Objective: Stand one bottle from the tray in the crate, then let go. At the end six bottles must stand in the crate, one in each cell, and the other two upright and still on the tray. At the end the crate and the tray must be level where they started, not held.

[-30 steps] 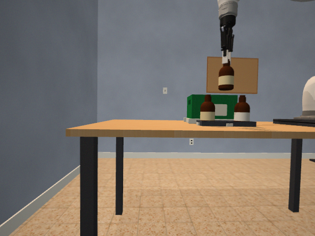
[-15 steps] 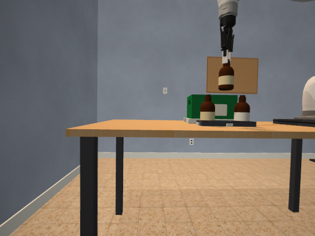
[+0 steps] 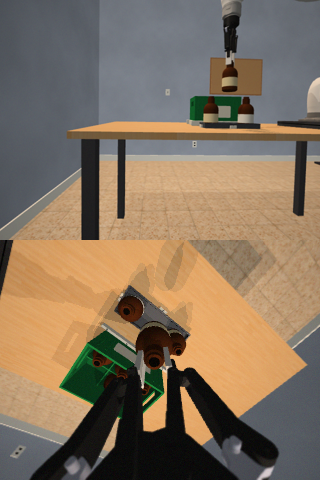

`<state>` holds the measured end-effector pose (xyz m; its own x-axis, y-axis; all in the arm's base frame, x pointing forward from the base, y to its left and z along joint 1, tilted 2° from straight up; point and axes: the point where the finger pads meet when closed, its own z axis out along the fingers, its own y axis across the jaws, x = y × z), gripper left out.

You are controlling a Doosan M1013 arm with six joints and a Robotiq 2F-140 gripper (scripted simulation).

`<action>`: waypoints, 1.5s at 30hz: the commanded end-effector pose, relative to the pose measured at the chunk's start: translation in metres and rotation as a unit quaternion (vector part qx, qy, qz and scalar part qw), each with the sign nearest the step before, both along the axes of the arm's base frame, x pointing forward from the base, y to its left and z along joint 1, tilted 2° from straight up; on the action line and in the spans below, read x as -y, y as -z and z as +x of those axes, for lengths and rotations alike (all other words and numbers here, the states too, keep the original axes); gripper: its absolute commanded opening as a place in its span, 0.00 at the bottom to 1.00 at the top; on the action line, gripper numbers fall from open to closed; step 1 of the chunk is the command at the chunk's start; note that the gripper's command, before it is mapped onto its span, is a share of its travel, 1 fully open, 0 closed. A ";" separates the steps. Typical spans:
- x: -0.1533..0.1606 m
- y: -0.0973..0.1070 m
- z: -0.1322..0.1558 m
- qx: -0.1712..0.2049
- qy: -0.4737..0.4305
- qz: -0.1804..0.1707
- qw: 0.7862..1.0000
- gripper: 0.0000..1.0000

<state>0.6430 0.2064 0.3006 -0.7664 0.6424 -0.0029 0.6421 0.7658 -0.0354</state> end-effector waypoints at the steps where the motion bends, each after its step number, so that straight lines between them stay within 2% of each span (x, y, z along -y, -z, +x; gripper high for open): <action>1: 0.001 0.000 0.000 0.000 0.000 0.000 1.000 0.00; 26: 0.013 -0.001 -0.003 0.000 0.000 0.000 1.000 0.00; 45: 0.036 -0.001 -0.008 0.000 0.000 0.000 1.000 0.00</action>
<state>0.6353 0.1730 0.3017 -0.7663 0.6425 -0.0029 0.6421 0.7658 -0.0354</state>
